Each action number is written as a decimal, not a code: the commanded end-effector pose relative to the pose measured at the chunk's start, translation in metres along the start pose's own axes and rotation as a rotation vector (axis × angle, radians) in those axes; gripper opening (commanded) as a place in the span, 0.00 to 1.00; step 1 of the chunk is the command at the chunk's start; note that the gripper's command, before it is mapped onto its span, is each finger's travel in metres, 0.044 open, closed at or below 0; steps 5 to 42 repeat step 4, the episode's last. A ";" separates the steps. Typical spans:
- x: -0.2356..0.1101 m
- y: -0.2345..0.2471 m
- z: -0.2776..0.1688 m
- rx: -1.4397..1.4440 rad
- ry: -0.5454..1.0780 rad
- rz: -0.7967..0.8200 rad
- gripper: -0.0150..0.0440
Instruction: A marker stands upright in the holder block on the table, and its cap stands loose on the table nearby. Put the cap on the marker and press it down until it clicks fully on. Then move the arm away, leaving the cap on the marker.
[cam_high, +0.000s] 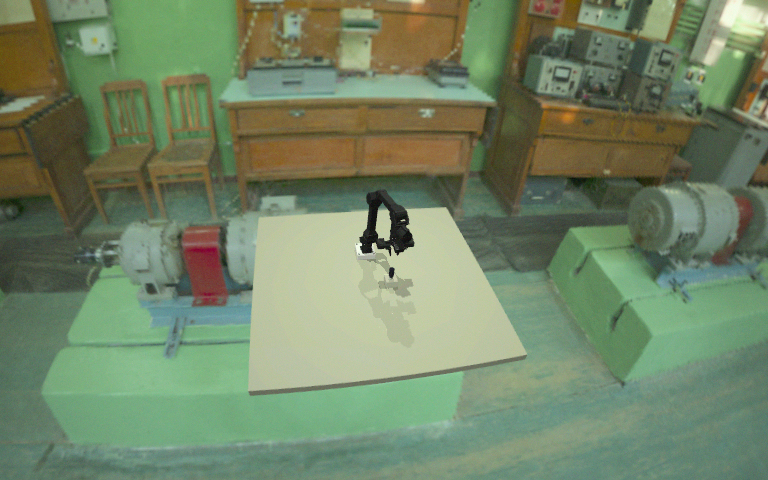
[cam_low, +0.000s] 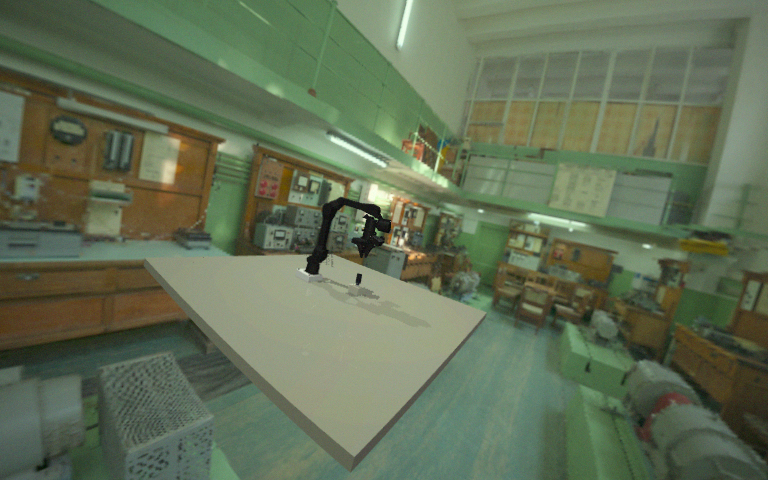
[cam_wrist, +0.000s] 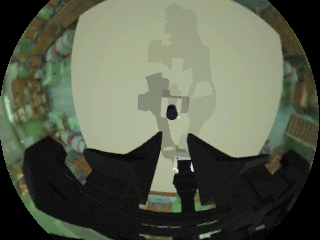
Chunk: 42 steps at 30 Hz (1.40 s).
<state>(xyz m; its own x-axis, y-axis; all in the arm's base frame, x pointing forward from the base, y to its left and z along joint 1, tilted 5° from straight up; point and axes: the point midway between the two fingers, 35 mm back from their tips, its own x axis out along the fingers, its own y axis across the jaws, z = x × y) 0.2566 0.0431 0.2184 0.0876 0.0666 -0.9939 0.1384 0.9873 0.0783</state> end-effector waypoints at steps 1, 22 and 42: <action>-0.001 0.000 0.000 -0.004 0.000 0.001 0.70; -0.001 0.000 0.000 -0.004 0.000 0.001 0.83; -0.001 0.000 0.000 -0.004 0.000 0.001 0.83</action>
